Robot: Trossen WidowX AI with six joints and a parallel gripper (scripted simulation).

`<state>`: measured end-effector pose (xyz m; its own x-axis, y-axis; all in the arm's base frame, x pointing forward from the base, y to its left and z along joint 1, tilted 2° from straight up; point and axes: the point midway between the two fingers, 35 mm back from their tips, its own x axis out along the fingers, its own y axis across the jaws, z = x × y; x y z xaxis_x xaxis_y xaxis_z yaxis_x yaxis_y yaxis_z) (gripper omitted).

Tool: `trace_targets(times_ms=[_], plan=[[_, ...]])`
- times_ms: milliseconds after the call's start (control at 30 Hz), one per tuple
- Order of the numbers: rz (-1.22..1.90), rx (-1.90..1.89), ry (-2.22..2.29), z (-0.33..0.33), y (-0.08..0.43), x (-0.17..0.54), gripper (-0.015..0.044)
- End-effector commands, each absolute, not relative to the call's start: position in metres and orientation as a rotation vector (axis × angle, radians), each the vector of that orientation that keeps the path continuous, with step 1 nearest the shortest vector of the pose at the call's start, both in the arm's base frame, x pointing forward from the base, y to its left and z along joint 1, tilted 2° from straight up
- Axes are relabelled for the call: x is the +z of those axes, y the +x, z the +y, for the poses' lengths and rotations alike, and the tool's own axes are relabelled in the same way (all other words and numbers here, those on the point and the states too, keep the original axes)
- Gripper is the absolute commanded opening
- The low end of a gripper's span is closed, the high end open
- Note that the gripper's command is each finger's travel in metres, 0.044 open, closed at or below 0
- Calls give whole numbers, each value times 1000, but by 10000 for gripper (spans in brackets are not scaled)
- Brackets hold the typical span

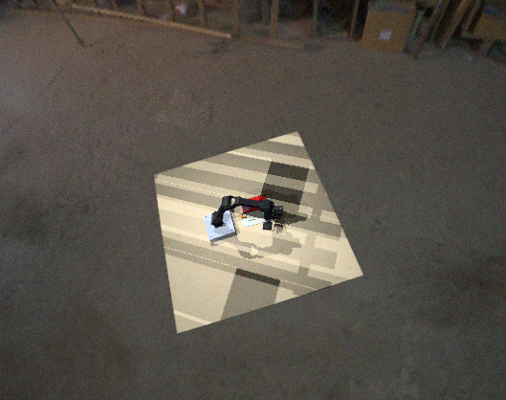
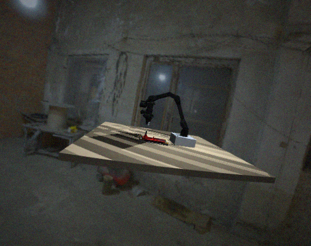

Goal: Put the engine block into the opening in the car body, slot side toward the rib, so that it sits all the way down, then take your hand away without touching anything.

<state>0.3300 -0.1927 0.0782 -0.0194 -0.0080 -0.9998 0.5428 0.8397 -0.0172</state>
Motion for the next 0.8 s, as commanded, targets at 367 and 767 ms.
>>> trace_targets(times_ms=[367,767], plan=[[1527,-459,435,-192,329,77,0],[1363,-483,386,-190,325,78,0]])
